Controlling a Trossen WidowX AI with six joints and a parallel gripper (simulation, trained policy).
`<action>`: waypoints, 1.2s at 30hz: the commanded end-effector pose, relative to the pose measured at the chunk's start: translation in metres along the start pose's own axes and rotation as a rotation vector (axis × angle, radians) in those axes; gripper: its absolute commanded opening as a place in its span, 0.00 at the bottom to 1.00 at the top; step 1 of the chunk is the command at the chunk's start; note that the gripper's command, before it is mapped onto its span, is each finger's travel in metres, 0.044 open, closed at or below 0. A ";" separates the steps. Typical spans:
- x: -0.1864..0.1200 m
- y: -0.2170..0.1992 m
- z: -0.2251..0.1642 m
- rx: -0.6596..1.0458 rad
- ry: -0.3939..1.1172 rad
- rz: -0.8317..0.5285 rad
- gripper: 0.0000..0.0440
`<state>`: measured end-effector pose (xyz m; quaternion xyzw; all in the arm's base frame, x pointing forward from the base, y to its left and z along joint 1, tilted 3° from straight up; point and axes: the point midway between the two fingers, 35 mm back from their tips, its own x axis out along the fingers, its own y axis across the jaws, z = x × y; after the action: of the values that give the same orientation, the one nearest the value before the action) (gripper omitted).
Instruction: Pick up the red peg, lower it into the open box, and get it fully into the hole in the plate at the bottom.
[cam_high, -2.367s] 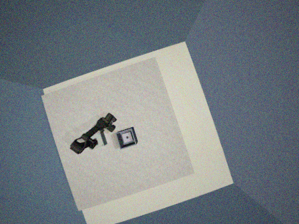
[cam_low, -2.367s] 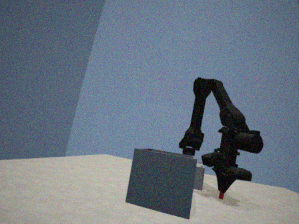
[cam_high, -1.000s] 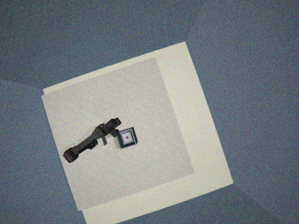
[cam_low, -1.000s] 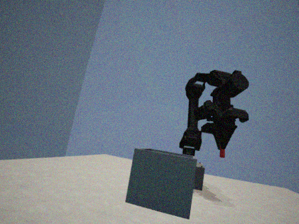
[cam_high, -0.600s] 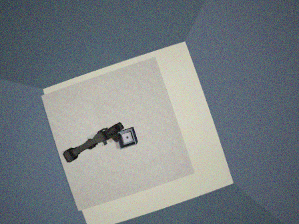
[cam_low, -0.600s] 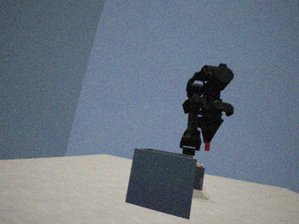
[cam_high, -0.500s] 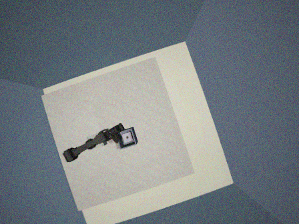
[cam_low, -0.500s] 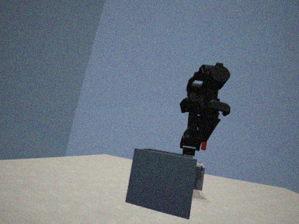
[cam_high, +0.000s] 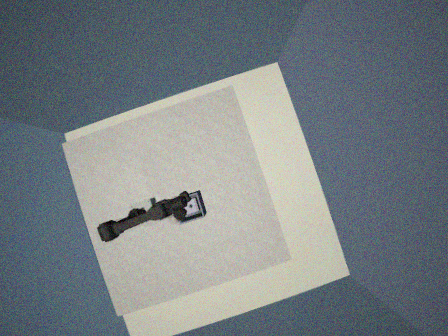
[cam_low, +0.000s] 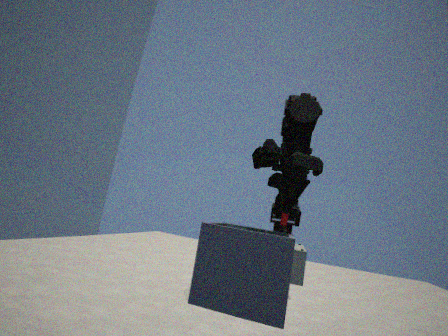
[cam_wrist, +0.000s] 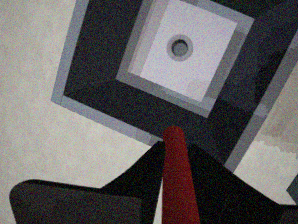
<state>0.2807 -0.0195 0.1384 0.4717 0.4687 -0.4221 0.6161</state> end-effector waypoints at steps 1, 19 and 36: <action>0.003 0.002 0.008 -0.001 0.005 -0.009 0.00; 0.042 -0.002 0.038 0.006 0.023 -0.060 0.00; 0.081 0.000 0.052 -0.011 0.049 -0.063 0.00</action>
<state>0.3060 -0.0757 0.0730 0.4654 0.4941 -0.4304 0.5950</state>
